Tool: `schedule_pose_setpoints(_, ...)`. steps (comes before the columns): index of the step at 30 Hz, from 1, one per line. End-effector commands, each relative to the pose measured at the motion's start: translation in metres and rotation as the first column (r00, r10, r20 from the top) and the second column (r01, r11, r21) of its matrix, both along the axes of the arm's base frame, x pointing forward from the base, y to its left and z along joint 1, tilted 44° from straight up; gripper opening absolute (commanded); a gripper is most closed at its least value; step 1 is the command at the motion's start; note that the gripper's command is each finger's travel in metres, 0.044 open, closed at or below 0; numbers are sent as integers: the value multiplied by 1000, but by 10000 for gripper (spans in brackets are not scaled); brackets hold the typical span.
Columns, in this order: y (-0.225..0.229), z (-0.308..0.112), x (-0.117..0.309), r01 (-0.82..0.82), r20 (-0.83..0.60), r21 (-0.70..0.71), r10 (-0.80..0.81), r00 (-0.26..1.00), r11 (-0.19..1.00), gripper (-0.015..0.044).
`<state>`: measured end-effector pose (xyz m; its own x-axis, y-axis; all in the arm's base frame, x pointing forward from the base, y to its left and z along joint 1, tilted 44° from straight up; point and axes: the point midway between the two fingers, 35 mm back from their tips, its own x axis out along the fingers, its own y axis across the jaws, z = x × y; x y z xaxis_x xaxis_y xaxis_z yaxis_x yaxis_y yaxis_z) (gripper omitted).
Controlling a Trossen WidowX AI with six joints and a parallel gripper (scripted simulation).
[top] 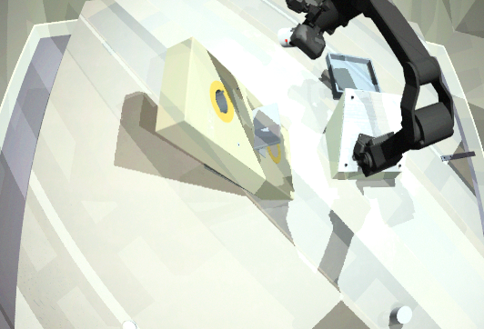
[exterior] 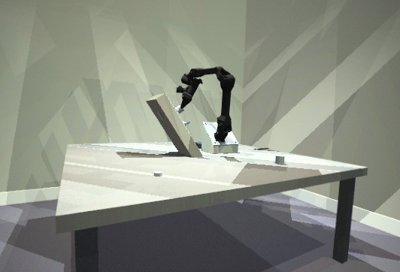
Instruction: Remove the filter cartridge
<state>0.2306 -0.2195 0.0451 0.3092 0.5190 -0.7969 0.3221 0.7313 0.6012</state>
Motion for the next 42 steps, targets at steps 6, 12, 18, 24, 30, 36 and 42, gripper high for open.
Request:
schedule_pose_setpoints(6,-43,-42,-37,284,-242,-104,-301,922,953,0)
schedule_pose_setpoints(12,-67,-62,-61,437,-341,-205,-483,806,876,0)
schedule_pose_setpoints(18,-68,-63,-61,442,-344,-209,-488,802,872,0)
schedule_pose_setpoints(24,-70,-86,-89,487,-383,-254,-550,743,835,0)
schedule_pose_setpoints(30,-67,-115,-127,540,-429,-315,-625,652,780,0)
schedule_pose_setpoints(36,-58,-140,-164,582,-469,-377,-690,551,720,0)
schedule_pose_setpoints(42,-43,-162,-200,612,-501,-439,-745,440,657,0)
